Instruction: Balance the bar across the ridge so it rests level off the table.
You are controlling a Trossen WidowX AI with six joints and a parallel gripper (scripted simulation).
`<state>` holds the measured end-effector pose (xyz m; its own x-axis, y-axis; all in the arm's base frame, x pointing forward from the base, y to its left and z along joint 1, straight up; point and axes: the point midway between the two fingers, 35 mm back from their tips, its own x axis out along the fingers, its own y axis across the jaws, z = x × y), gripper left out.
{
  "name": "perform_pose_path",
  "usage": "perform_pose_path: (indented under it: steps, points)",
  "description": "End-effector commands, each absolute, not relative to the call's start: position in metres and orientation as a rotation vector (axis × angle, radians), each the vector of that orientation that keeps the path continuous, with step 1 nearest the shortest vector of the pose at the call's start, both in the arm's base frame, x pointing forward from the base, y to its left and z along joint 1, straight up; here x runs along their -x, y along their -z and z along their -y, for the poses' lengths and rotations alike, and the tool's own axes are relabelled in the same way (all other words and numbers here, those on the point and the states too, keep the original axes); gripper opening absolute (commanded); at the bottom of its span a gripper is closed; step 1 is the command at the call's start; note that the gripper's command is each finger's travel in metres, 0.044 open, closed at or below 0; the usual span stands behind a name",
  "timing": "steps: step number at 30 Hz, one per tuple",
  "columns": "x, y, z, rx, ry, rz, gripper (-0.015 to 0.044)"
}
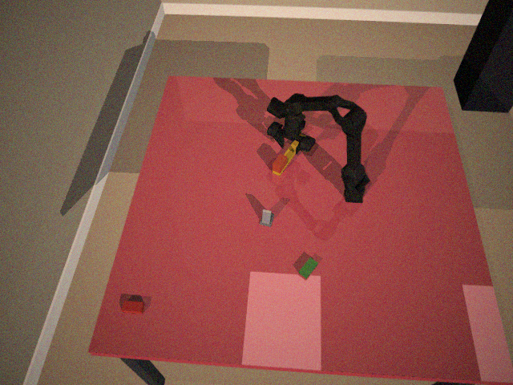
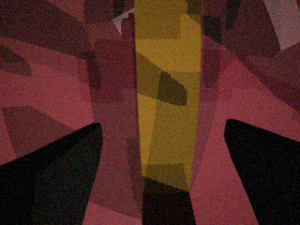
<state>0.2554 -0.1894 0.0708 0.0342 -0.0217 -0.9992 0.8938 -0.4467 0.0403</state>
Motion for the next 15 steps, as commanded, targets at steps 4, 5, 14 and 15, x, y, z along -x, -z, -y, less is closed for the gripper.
perform_pose_path:
  steps: [4, 5, 14, 15]
  points:
    - [-0.254, -0.055, 0.189, -1.541, 1.523, -0.929, 0.0315]
    - [-0.254, -0.054, 0.189, -1.541, 1.523, -0.929, 0.0315]
    - [-0.254, -0.048, 0.189, -1.541, 1.523, -0.929, 0.0315]
    - [-0.254, -0.048, 0.189, -1.541, 1.523, -0.929, 0.0315]
